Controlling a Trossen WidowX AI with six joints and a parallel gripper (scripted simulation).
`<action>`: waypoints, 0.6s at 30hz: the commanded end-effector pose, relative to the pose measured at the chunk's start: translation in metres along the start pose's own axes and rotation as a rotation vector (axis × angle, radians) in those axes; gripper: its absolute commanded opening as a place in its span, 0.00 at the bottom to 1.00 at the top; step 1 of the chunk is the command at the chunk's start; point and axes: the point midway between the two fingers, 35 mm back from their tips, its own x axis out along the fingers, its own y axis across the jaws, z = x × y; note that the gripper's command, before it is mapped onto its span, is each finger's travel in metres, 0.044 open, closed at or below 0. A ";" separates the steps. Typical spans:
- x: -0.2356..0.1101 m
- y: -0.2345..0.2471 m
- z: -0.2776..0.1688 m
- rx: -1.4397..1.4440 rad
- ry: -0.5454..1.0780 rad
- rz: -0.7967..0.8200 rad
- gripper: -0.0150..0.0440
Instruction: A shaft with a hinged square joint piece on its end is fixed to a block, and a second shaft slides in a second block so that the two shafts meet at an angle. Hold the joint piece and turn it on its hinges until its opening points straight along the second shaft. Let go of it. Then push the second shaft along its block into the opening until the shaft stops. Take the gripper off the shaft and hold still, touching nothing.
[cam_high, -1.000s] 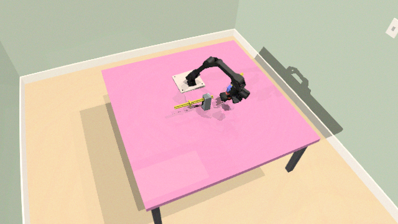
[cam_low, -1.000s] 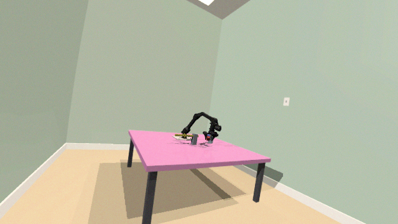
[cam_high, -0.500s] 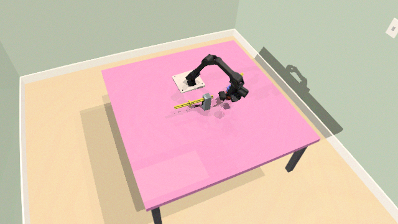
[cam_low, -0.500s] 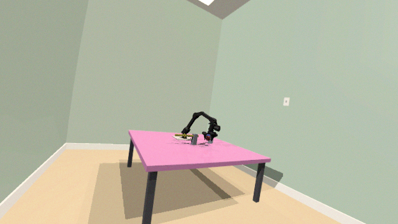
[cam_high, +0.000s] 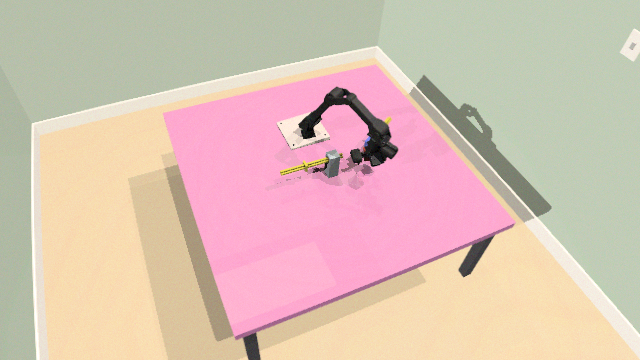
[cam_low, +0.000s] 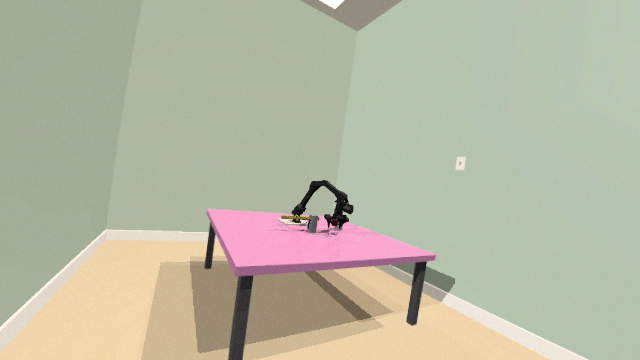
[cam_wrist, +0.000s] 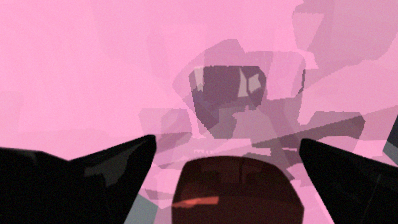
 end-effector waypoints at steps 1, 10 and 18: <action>0.001 0.001 -0.001 0.003 0.000 0.008 0.91; 0.001 0.001 -0.001 0.003 0.000 0.008 0.56; 0.001 0.001 -0.001 0.003 0.000 0.008 0.56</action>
